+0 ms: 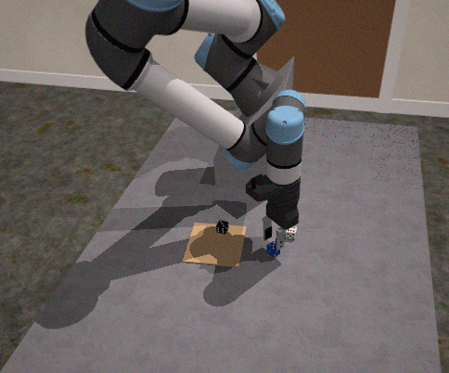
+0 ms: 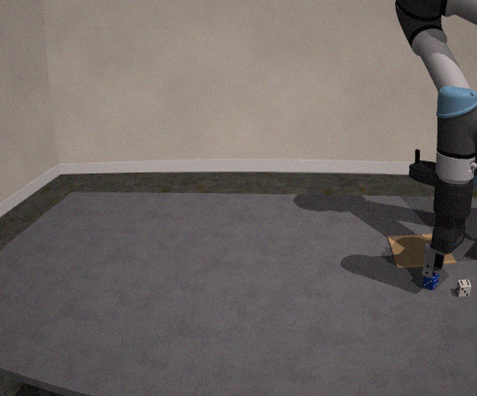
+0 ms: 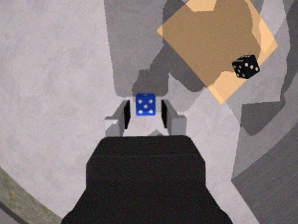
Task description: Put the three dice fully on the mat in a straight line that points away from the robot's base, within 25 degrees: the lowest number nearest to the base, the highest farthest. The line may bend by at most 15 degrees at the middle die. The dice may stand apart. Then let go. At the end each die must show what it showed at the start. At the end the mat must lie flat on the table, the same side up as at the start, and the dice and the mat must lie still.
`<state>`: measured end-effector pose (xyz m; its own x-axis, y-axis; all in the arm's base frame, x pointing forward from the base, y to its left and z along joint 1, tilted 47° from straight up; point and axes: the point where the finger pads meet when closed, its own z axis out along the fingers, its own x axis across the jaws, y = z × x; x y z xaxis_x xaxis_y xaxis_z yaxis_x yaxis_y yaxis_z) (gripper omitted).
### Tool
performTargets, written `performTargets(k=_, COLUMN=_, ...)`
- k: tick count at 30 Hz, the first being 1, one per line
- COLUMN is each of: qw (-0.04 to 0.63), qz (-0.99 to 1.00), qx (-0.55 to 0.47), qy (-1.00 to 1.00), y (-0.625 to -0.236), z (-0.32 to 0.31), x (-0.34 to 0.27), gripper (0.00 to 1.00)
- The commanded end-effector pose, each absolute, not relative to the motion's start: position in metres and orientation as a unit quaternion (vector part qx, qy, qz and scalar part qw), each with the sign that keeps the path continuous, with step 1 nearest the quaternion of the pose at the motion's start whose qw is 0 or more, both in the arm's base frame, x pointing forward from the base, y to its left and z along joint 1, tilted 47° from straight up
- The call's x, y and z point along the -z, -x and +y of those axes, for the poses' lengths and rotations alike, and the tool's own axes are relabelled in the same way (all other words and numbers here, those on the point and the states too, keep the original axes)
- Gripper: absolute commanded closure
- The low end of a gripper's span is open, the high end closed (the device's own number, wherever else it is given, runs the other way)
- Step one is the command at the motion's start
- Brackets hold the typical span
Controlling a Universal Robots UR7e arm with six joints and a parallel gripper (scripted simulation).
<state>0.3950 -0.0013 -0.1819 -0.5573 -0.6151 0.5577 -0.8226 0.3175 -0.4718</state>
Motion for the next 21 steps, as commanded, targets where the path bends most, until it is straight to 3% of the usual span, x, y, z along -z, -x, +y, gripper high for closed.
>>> performTargets(k=1, qw=0.139, qz=-0.8, qx=-0.374, qy=-0.449, y=-0.3959, z=-0.0014, x=0.1822, gripper=0.21)
performTargets(k=21, qw=0.138, qz=-0.8, qx=-0.374, qy=-0.449, y=-0.3974, z=-0.0066, x=0.187, gripper=0.21)
